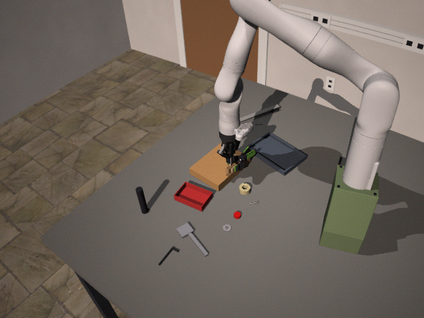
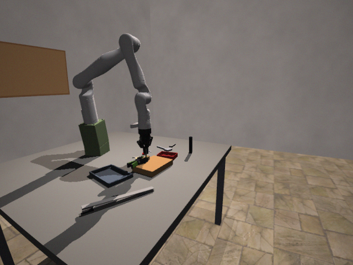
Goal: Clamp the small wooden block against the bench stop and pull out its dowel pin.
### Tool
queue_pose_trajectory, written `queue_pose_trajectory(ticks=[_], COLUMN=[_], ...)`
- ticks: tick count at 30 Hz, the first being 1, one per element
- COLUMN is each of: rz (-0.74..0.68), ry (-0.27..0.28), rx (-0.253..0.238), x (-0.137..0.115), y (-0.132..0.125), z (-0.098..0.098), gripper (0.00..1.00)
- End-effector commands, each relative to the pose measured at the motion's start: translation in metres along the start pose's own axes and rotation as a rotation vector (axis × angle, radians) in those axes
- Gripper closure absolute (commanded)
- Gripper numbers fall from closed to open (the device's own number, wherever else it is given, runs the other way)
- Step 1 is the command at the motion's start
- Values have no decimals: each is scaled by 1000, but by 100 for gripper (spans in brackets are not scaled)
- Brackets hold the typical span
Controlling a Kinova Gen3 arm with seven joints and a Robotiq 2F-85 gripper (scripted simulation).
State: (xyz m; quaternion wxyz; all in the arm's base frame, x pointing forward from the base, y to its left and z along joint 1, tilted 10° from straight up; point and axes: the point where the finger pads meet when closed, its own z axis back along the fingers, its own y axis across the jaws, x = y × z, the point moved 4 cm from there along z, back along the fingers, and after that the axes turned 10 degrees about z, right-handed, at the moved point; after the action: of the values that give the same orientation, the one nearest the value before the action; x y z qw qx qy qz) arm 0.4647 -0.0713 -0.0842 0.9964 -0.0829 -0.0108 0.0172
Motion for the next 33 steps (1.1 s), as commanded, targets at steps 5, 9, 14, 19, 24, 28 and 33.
queue_pose_trajectory(ticks=[5,9,14,19,24,28,33], rz=[-88,-138,-188,-237,-297,-345,-381], ry=[-3,-3,-3,-3,-3,-3,-3], rx=[0,0,0,0,0,0,0], x=[1,1,1,1,1,1,1], y=[0,0,0,0,0,0,0], z=[1,1,1,1,1,1,1], gripper=[90,90,90,90,90,90,90])
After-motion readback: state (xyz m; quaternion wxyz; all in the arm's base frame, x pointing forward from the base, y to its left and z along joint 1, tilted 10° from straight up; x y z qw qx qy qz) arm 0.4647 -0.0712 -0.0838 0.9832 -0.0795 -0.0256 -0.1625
